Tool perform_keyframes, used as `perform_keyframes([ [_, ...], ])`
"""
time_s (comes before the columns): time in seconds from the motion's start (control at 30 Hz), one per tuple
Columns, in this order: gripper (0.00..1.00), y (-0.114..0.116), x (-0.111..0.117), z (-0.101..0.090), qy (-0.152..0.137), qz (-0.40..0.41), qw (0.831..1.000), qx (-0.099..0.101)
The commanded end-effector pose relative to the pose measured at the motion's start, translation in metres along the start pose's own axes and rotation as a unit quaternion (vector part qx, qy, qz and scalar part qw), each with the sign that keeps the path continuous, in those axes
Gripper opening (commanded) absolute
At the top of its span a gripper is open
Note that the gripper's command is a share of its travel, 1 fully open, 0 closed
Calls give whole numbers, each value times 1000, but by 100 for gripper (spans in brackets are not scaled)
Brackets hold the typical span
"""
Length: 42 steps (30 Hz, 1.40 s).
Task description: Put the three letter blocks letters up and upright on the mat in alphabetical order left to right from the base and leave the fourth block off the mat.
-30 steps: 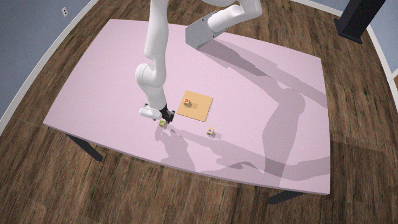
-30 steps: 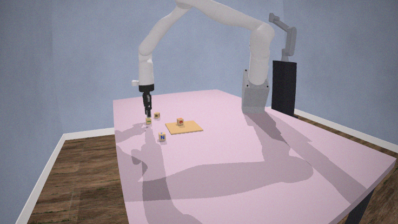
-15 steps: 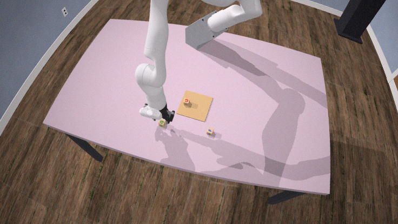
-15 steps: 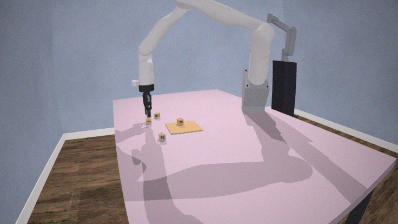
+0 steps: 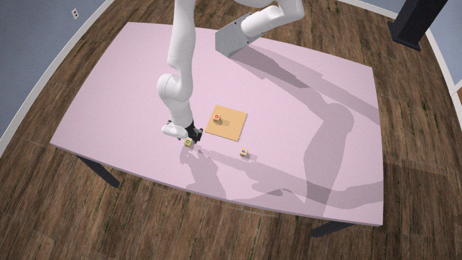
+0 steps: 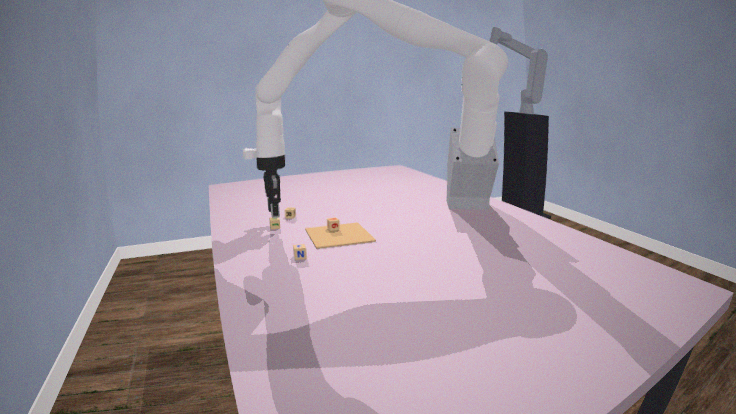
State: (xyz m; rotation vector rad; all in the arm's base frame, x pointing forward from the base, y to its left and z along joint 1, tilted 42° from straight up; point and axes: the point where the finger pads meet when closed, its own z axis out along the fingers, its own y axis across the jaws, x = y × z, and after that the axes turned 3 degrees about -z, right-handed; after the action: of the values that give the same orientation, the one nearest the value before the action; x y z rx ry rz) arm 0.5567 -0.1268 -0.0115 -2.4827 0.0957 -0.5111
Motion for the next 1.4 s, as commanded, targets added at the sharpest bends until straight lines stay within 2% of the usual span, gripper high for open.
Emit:
perform_keyframes([
  [0.0, 62, 1, 1, -1, 1, 0, 1000, -1],
  [0.2, 62, 1, 1, 3, 1, 0, 1000, -1],
  [0.8, 62, 1, 1, 30, 1, 0, 1000, -1],
  [1.37, 62, 1, 1, 32, 1, 0, 1000, -1],
])
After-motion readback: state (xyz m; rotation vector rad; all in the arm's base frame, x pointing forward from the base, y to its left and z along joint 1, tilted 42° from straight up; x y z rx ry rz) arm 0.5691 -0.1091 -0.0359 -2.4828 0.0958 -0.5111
